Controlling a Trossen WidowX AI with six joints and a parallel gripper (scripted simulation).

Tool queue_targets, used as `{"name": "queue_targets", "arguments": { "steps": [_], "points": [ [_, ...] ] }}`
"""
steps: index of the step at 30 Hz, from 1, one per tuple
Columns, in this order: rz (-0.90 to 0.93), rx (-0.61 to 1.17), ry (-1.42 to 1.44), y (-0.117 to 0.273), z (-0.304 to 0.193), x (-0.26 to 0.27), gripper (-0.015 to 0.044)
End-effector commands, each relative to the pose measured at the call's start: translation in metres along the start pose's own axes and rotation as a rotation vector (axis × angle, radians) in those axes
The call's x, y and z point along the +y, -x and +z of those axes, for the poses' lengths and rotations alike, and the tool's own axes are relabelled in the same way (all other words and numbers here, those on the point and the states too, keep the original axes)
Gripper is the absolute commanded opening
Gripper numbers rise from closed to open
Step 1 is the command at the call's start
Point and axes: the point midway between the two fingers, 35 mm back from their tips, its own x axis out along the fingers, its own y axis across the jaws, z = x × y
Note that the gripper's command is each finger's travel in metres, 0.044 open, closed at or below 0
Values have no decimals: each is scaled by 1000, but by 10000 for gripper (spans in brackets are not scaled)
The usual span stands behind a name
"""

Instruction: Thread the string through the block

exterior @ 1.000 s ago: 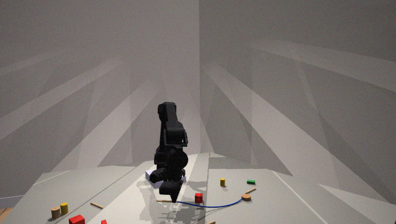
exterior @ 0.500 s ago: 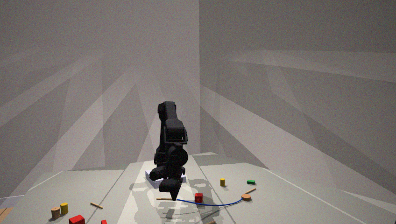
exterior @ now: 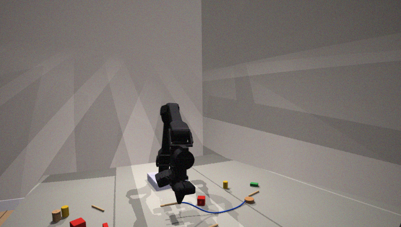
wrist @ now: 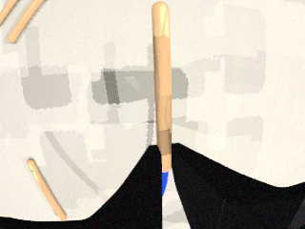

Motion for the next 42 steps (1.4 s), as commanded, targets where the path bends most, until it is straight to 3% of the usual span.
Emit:
{"name": "queue_targets", "arguments": {
  "steps": [1,42],
  "points": [
    [7,0,138,2,-3,5,0],
    [11,-8,1654,5,-35,29,0]
  ]
}}
